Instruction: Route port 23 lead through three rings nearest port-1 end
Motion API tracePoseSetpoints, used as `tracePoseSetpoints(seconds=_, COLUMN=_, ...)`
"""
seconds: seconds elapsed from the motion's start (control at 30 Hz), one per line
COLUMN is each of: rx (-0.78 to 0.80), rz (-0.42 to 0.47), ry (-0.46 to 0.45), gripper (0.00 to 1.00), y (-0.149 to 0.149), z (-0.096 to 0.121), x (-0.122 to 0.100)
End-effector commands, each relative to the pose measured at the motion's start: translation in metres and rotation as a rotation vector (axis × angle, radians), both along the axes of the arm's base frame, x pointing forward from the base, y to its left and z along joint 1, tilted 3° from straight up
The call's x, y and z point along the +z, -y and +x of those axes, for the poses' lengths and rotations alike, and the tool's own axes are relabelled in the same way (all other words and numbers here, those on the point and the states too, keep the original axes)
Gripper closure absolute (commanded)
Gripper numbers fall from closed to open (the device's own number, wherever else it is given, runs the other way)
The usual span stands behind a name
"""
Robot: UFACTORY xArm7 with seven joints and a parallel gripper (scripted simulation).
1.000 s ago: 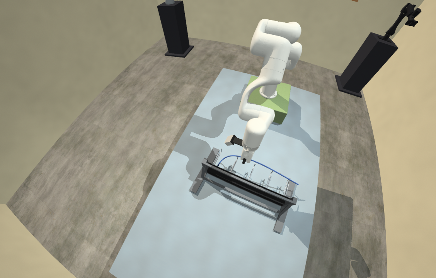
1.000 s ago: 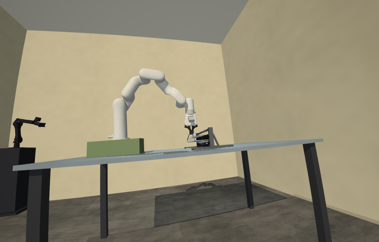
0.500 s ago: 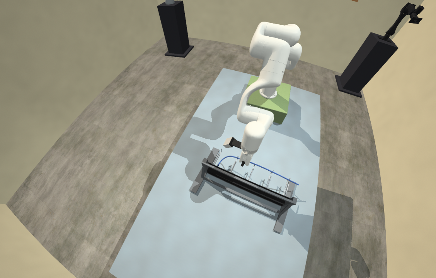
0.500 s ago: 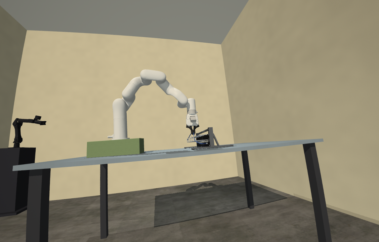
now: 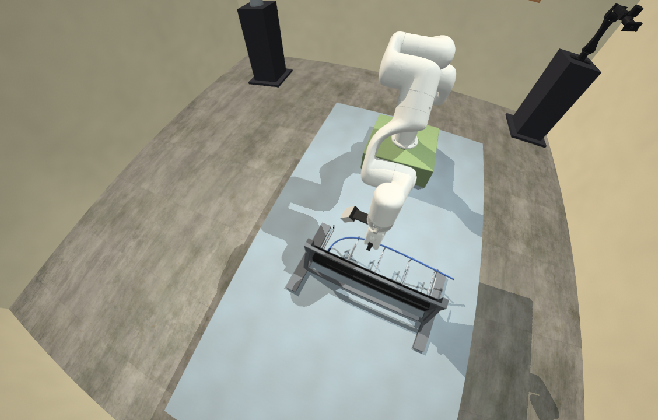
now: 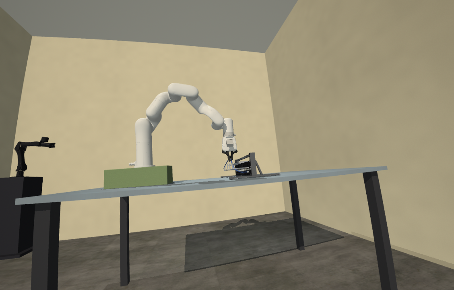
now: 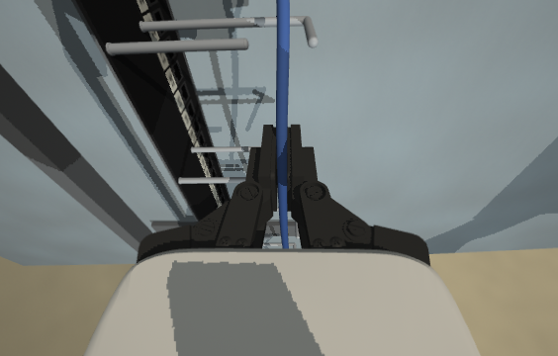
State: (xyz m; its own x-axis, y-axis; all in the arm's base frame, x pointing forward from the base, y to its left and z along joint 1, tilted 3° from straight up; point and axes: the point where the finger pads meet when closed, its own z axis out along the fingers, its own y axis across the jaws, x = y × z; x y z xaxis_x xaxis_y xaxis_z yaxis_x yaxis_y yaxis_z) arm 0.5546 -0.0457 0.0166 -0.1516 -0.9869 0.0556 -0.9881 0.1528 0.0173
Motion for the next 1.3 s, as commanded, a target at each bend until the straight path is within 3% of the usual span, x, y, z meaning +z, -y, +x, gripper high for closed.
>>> tracePoseSetpoints(seconds=0.0, rx=0.001, rz=0.0, ry=0.006, gripper=1.0, y=-0.001, z=0.002, x=0.002)
tracePoseSetpoints(seconds=1.27, rx=0.001, rz=0.0, ry=0.006, gripper=1.0, y=0.0, z=0.002, x=-0.008)
